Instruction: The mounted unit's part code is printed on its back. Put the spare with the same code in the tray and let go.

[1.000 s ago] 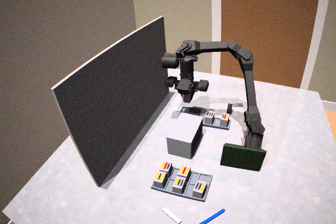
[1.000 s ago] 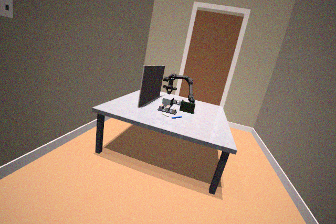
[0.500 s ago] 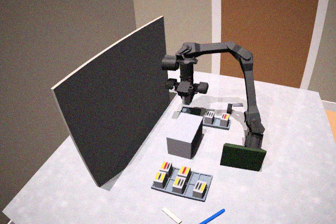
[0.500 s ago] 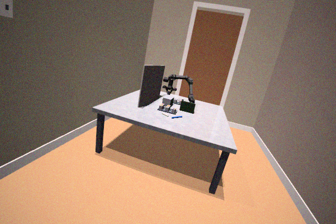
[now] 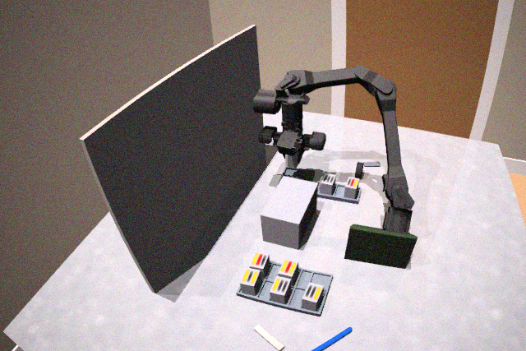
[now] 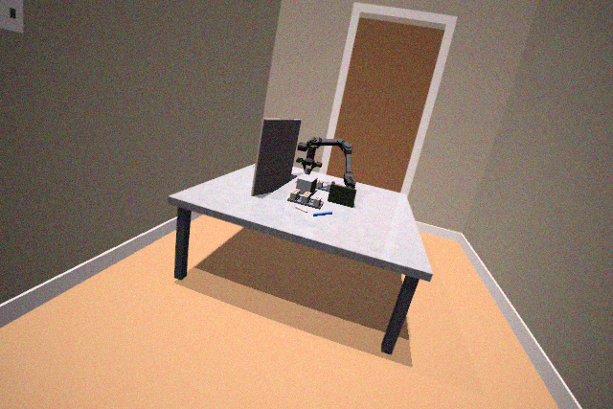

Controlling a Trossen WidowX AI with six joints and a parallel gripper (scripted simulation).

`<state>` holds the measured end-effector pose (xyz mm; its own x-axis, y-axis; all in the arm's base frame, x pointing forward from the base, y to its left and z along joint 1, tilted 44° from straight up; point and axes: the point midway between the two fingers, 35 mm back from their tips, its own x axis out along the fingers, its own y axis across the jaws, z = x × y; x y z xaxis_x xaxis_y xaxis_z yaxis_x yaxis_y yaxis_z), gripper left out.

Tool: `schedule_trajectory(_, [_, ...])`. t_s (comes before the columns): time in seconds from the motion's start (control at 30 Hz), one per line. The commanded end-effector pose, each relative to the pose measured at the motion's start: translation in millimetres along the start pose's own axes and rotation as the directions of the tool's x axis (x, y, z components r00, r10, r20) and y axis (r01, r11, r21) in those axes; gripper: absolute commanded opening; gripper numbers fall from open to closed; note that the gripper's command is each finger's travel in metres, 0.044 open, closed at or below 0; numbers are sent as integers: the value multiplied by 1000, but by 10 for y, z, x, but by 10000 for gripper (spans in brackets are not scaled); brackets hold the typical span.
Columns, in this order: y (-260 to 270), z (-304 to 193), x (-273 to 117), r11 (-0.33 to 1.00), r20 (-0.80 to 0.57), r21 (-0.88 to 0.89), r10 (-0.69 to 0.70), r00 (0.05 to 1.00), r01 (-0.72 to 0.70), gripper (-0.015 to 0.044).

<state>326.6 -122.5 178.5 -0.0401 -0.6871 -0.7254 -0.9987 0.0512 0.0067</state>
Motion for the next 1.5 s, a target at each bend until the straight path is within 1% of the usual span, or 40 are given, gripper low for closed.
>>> schedule_trajectory(0.0, [4, -7, 32, 1000, -3, -4, 1, 1000, -1, 0])
schedule_trajectory(1.47, [21, -19, 358, 1000, -7, -3, 1, 1000, -1, 0])
